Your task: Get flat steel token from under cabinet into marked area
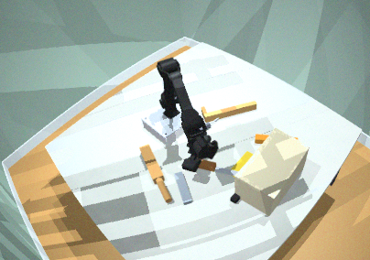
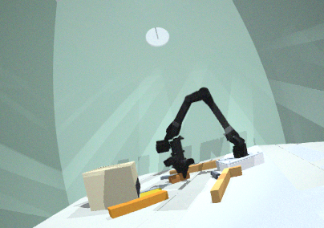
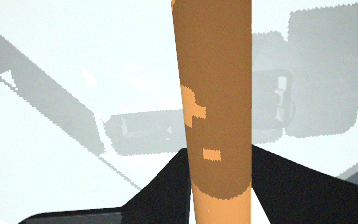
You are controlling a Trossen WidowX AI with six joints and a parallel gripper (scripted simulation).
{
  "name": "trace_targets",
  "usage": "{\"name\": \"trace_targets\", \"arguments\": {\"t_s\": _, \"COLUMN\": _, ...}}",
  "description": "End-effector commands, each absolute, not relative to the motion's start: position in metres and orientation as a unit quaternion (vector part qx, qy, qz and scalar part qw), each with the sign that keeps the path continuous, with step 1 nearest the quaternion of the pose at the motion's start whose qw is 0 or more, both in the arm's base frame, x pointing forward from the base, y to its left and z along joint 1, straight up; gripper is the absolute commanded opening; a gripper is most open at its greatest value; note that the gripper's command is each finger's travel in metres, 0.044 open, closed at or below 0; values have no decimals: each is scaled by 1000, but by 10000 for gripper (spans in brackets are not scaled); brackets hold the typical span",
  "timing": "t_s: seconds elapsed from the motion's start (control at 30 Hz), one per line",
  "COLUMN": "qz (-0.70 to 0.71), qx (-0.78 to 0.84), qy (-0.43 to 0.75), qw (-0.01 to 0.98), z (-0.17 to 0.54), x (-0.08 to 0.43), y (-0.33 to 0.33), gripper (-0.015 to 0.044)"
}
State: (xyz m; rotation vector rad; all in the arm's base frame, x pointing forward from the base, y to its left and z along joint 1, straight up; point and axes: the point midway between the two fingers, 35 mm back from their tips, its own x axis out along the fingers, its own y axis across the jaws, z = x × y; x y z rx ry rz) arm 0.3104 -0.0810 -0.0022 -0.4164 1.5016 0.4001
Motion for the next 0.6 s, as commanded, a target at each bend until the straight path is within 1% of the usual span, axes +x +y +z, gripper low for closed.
{"name": "trace_targets", "arguments": {"t_s": 0.0, "qz": 179, "qx": -186, "qy": 673, "qw": 693, "z": -3, "x": 305, "y": -84, "gripper": 0}}
{"name": "trace_targets", "arguments": {"t_s": 0.57, "qz": 179, "qx": -187, "qy": 674, "qw": 692, "z": -4, "x": 280, "y": -100, "gripper": 0}}
